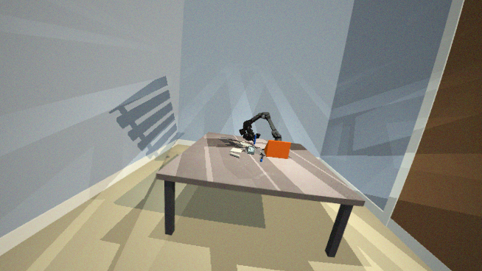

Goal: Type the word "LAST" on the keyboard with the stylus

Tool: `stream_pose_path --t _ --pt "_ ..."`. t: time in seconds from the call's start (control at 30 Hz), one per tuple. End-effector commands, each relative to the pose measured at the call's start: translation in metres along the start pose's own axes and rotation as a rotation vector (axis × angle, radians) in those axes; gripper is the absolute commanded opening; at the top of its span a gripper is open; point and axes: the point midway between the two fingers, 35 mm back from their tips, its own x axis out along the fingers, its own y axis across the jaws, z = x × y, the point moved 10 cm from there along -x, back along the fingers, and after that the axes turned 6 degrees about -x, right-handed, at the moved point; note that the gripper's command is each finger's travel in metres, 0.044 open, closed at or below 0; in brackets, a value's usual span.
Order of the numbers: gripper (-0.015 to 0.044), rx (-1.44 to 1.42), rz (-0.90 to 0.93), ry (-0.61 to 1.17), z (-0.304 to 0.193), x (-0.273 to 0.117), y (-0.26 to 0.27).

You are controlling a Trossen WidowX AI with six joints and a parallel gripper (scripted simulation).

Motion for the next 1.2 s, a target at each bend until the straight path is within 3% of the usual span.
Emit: stream_pose_path --t 0.0,0.17,0.27,1.17 --pt "0.0081 0.004 0.011 -0.001 -0.002 -0.003 0.0" --pt "0.0064 0.0 0.001 -0.001 0.0 0.0 0.0" --pt "0.0 0.0 0.003 -0.001 0.0 -0.001 0.004" --pt "0.0 0.004 0.011 -0.002 0.016 0.005 0.019"
